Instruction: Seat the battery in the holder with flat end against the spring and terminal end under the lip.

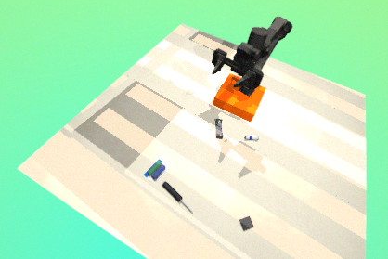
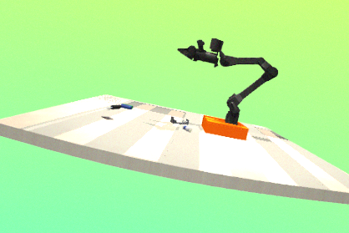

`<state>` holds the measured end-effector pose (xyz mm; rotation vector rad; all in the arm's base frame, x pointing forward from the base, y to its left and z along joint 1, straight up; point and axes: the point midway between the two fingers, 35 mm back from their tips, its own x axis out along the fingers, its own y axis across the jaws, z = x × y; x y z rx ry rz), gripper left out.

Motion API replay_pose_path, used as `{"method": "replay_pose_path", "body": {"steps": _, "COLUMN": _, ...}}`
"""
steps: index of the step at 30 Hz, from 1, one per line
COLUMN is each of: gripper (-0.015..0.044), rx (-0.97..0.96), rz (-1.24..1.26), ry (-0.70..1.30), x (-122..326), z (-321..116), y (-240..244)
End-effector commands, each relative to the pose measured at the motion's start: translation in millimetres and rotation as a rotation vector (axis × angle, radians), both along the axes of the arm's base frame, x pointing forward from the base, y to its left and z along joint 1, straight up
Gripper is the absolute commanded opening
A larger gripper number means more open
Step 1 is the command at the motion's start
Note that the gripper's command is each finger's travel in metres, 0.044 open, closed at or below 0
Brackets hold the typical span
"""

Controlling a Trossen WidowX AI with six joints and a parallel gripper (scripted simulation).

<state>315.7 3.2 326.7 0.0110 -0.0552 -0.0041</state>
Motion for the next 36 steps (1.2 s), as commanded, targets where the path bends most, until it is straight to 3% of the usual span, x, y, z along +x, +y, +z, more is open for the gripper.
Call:
{"method": "replay_pose_path", "body": {"steps": 1, "gripper": 0.0374, "rx": -0.017, "rz": 0.006, "ry": 0.016, "x": 2, "z": -4, "y": 2}}
{"method": "replay_pose_path", "body": {"steps": 7, "gripper": 0.0222, "rx": -0.508, "rz": 0.27, "ry": 0.408, "x": 23, "z": -102, "y": 67}}
{"method": "replay_pose_path", "body": {"steps": 16, "gripper": 0.0222, "rx": -1.16, "rz": 0.826, "ry": 0.721, "x": -19, "z": -215, "y": 134}}
{"method": "replay_pose_path", "body": {"steps": 25, "gripper": 0.0222, "rx": -1.726, "rz": 1.583, "ry": 0.804, "x": -104, "z": -289, "y": 161}}
{"method": "replay_pose_path", "body": {"steps": 36, "gripper": 0.0222, "rx": -1.755, "rz": 1.637, "ry": 0.801, "x": -109, "z": -292, "y": 161}}
